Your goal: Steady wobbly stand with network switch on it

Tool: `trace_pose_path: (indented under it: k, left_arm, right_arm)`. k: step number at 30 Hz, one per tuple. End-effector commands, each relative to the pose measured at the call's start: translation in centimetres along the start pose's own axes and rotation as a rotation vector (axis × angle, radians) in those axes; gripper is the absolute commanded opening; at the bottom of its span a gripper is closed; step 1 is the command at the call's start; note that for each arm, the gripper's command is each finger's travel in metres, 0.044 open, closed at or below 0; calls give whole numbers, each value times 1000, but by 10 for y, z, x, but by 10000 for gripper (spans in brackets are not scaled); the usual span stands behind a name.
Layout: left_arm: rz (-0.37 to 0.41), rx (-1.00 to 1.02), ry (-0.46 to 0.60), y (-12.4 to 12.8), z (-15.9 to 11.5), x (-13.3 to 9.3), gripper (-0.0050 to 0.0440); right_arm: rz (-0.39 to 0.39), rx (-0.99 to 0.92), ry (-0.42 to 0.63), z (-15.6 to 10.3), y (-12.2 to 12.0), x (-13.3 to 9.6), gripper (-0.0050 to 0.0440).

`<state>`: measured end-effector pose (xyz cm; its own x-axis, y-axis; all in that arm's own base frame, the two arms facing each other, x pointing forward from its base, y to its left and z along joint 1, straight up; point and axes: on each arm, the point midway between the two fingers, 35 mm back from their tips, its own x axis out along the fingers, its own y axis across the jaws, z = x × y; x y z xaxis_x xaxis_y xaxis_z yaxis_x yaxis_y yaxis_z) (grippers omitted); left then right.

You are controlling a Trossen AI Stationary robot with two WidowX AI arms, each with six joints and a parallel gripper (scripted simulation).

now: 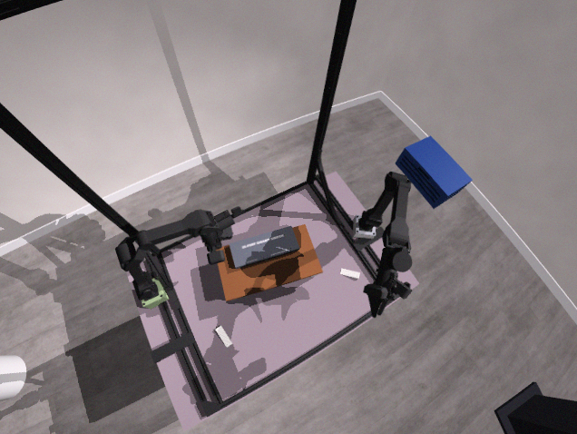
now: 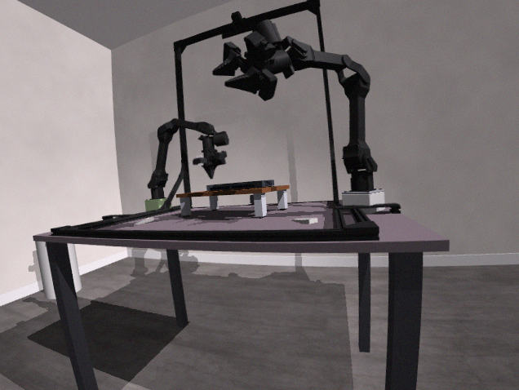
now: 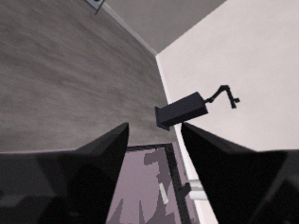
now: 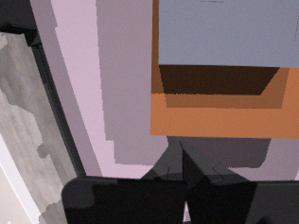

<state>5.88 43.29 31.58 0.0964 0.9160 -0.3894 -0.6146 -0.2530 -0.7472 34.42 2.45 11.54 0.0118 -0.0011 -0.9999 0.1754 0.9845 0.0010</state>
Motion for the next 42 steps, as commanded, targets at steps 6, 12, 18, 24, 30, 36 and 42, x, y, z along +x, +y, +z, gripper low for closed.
trace_pose_path:
  k: [6, 12, 18, 24, 30, 36, 42]
  left_arm:
    - [178, -91, 117, 59, -40, 18, 241]
    - [321, -162, 185, 100, -67, 17, 241]
    - [562, -280, 284, 166, -112, 5, 241]
    - [562, -280, 284, 166, -112, 5, 241]
    - [763, -365, 337, 213, -143, -17, 241]
    - [984, -454, 380, 259, -175, -47, 241]
    - [944, -434, 369, 249, -167, -43, 241]
  right_arm:
    - [0, 0, 0, 0, 0, 0, 0]
    - [0, 0, 0, 0, 0, 0, 0]
    - [0, 0, 0, 0, 0, 0, 0]
    - [0, 0, 0, 0, 0, 0, 0]
    - [0, 0, 0, 0, 0, 0, 0]
    - [0, 0, 0, 0, 0, 0, 0]
    - [0, 0, 0, 0, 0, 0, 0]
